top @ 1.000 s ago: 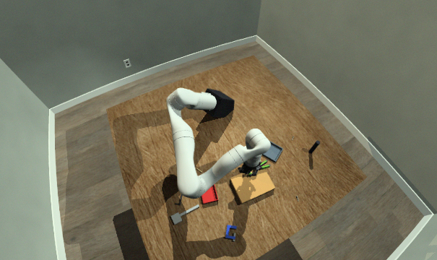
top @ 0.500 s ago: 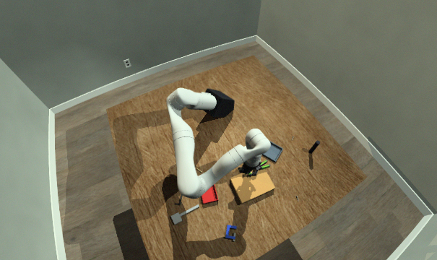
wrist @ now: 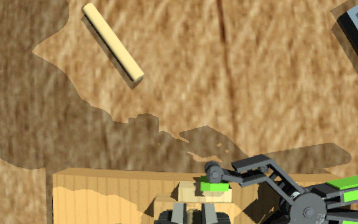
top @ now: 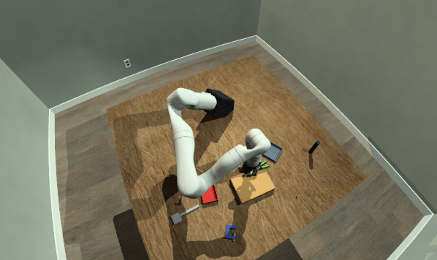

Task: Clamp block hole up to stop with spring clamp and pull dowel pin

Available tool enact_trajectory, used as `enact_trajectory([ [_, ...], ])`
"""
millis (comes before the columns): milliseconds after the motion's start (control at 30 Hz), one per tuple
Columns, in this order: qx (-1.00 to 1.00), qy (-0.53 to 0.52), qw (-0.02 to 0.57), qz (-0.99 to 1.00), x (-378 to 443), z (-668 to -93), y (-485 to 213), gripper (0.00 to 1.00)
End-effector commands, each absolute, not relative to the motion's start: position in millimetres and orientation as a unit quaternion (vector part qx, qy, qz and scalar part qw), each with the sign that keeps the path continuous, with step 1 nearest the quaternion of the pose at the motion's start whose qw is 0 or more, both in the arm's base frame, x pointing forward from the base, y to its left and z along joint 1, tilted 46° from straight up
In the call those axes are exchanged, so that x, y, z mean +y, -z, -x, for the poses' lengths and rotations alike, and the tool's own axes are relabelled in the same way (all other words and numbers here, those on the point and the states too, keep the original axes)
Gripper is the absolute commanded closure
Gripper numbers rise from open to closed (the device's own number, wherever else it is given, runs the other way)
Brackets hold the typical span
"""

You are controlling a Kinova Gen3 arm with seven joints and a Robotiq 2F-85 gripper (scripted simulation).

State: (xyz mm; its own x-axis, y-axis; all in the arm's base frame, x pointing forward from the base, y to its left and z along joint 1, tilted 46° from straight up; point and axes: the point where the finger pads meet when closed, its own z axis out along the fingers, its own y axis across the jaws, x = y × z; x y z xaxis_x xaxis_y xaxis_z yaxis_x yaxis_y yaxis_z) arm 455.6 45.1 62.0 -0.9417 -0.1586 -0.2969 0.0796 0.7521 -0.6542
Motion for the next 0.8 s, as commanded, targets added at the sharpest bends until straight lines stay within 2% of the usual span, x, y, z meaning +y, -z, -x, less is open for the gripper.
enact_trajectory([
  [0, 0.920, 0.351, 0.170, 0.022, 45.8, -455.7, -62.6, 0.90],
  [767, 0.920, 0.352, 0.169, 0.025, 45.8, -455.7, -62.6, 0.90],
])
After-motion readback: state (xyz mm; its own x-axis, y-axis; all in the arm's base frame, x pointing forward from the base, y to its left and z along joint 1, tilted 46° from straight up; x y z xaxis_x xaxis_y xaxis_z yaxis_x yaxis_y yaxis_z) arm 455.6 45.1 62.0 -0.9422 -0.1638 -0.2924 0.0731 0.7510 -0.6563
